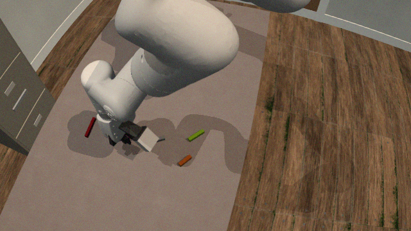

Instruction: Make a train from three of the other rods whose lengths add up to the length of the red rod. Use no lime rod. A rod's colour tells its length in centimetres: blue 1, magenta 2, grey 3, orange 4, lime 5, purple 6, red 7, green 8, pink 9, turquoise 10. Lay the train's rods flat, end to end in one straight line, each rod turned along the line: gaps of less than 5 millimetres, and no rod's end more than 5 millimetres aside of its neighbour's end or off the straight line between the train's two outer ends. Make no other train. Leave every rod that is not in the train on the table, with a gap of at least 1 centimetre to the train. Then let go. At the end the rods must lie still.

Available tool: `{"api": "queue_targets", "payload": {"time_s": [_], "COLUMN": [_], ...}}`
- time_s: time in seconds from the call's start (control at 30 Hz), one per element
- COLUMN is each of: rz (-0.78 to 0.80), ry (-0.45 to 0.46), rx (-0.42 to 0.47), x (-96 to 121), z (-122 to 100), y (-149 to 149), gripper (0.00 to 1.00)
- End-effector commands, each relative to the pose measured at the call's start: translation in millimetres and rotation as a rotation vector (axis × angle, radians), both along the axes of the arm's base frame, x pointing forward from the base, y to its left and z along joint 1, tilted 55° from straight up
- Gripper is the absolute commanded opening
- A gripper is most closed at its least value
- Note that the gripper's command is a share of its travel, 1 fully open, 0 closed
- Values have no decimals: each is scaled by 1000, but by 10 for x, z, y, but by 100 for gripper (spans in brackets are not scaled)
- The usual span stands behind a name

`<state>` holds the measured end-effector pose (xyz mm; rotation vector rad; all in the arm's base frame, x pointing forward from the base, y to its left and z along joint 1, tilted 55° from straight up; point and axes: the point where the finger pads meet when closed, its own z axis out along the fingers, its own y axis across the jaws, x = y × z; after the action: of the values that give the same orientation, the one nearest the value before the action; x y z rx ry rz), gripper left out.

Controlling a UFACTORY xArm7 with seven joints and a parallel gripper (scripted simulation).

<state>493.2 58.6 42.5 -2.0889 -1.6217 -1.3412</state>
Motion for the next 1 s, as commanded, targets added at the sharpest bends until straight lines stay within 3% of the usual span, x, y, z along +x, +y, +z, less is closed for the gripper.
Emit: {"api": "queue_targets", "payload": {"time_s": [0.0,0.97], "rz": [-3,-3], "ry": [-1,-1], "rx": [-1,-1], "x": [18,57], "z": [-13,-55], "y": [-1,43], "gripper": [4,4]}}
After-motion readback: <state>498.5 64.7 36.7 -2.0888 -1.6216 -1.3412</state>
